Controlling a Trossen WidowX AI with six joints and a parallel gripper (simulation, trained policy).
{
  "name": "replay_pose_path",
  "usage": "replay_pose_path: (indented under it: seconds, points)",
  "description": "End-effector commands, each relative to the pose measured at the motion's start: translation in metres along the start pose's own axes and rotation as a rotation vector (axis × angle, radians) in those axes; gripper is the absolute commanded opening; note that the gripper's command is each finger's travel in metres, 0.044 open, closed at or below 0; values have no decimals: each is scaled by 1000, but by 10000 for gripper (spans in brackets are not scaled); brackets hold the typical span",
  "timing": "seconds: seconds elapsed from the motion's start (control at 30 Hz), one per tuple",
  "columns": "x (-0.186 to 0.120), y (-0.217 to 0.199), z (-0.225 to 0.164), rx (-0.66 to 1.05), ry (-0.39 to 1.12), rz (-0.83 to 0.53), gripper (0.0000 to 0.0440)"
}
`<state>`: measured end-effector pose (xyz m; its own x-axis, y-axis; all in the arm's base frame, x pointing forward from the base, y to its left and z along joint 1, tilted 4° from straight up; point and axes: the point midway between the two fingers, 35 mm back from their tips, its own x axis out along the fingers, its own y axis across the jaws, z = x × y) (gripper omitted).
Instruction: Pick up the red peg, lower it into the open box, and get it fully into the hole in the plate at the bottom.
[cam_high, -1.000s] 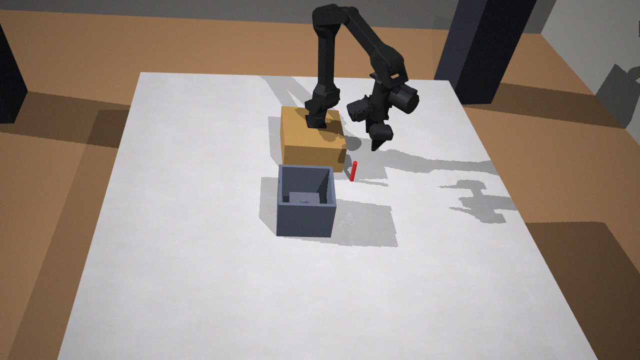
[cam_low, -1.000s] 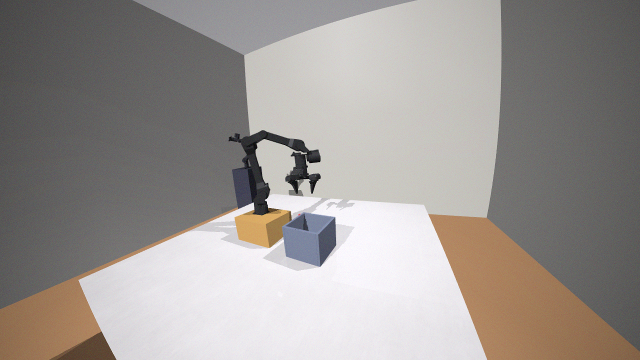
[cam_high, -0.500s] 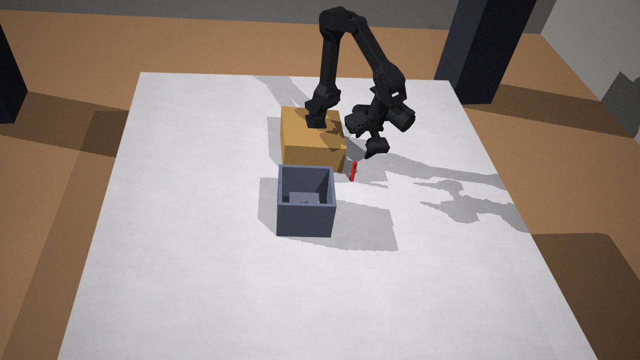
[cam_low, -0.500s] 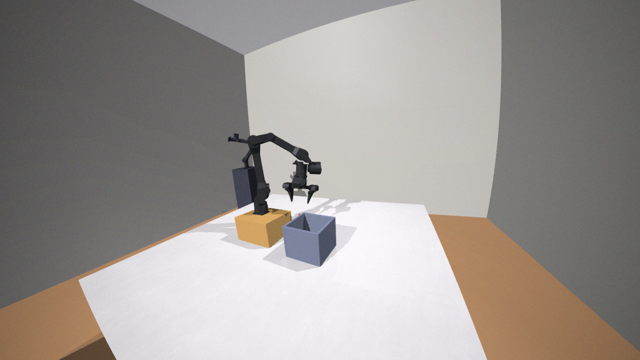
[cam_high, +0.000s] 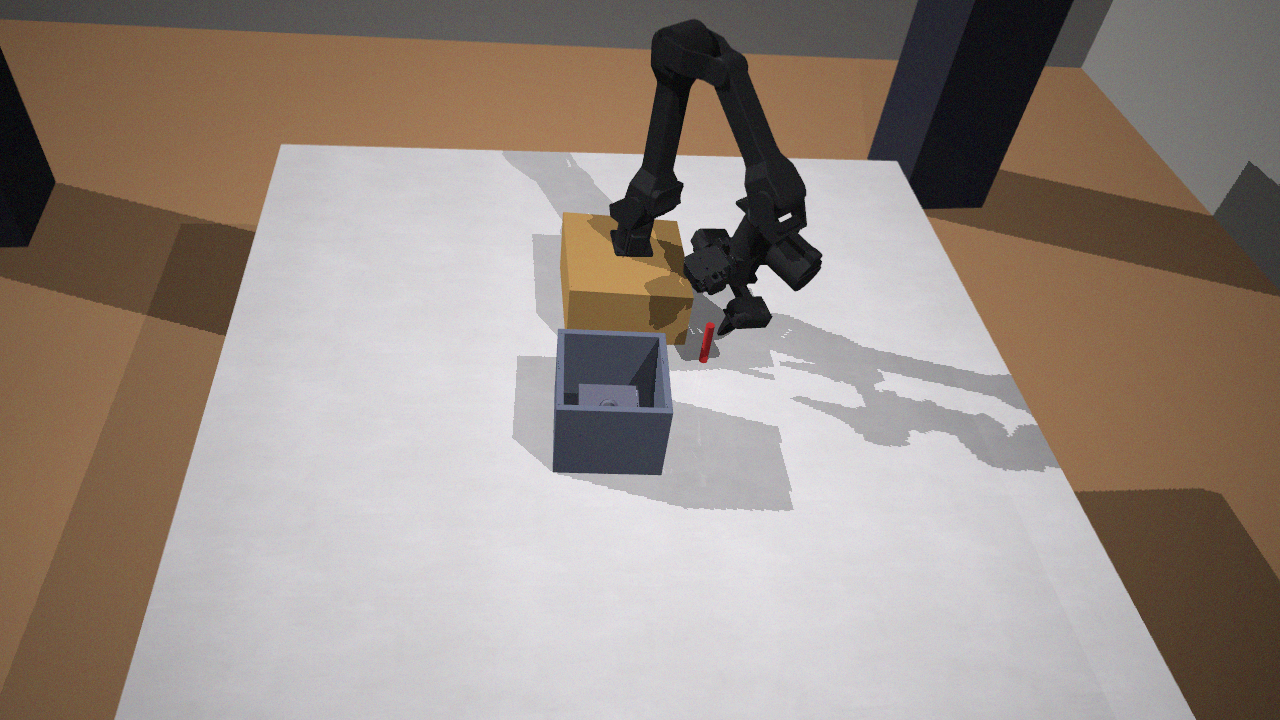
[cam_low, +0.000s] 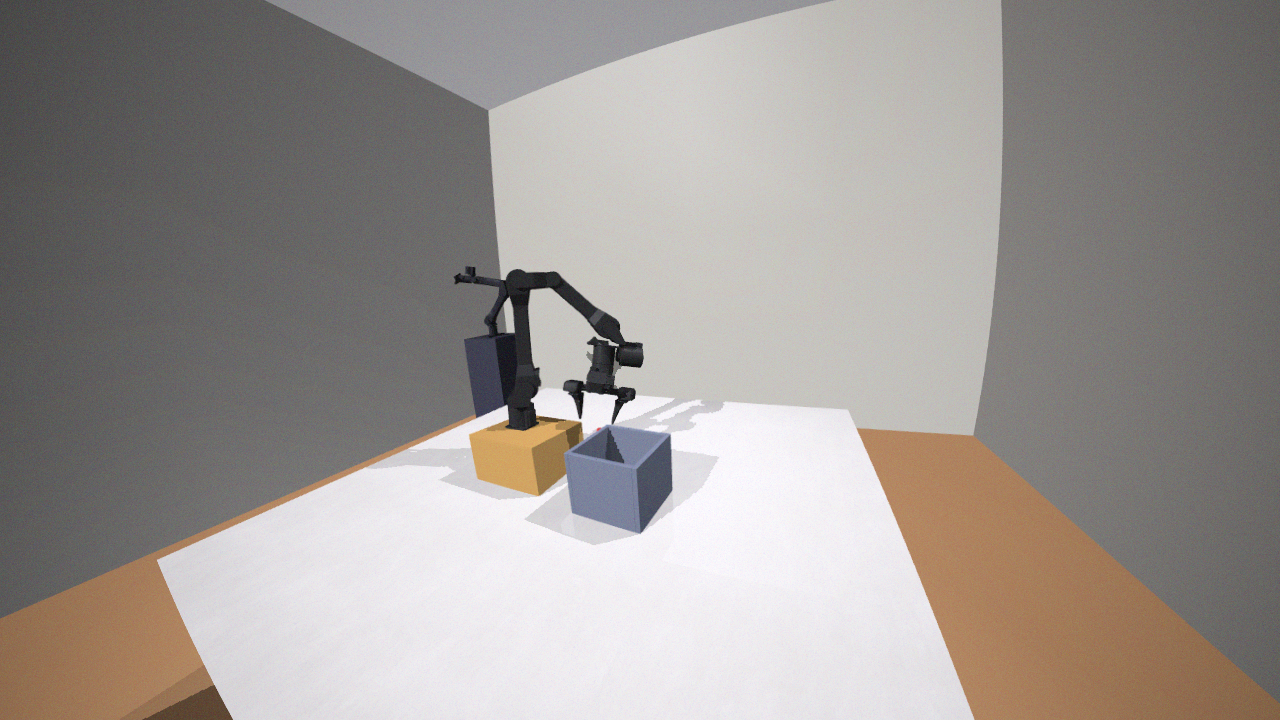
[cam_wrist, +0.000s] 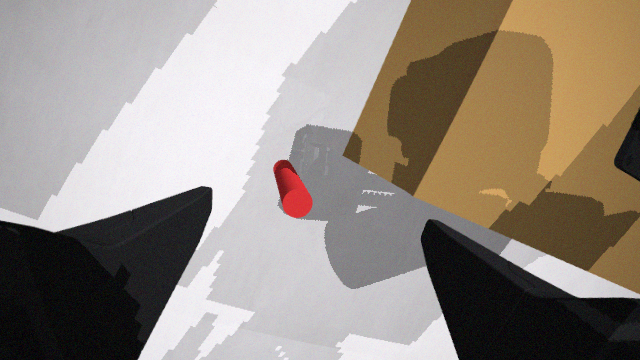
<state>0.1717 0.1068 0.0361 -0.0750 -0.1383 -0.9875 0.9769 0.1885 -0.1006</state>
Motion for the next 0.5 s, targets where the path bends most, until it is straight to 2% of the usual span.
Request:
replay_pose_path:
  seconds: [0.0, 0.2, 0.47]
  points:
    - [16, 0, 1, -22, -18, -9, 420]
    - [34, 2, 1, -30, -29, -1, 407]
    - [56, -3, 6, -32, -60, -13, 365]
